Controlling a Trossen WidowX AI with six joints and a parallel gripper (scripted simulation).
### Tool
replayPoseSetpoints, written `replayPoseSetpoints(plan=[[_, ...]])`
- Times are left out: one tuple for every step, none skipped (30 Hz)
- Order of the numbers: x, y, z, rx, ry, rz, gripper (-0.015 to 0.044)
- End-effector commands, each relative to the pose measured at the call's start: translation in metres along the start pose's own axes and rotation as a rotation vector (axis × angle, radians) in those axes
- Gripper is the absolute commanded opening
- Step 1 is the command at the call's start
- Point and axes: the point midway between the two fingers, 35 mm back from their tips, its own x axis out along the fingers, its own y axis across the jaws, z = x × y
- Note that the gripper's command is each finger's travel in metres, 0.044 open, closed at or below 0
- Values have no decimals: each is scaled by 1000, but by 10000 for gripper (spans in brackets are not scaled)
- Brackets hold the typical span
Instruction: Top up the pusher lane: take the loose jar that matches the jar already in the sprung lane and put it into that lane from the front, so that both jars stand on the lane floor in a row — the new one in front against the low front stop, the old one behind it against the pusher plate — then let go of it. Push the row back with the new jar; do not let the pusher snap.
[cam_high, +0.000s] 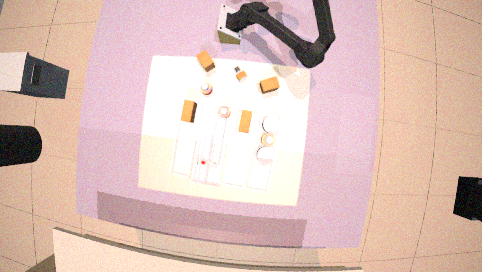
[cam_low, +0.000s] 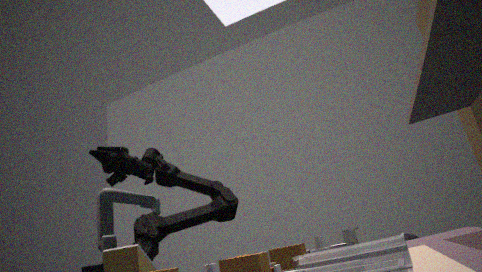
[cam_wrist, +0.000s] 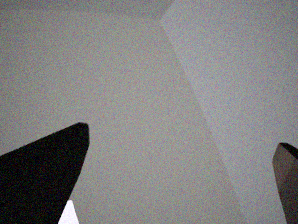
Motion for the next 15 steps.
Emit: replayPoseSetpoints(plan=[[1, -2, -1, -2, 6, -8, 426], [5, -9, -5, -9, 26, -32, 440], [10, -19, -11, -23, 56, -71, 440], [15, -30, -17, -50, 86, -114, 440], [19, -38, -22, -87, 103, -149, 440], [23, -46, -26, -124, 122, -184, 440], [26, -55, -30, -161, 142, -218, 440], [29, -63, -35, -199, 164, -251, 440], [31, -72, -39, -237, 186, -284, 440], [34, -80, -44, -275, 210, -316, 440], [35, -90, -49, -321, 238, -349, 440], [37, -101, -55, -378, 274, -389, 440], [38, -116, -63, -447, 321, -434, 440], [38, -130, -71, -517, 371, -478, 440], [38, -145, -78, -588, 425, -520, 440]])
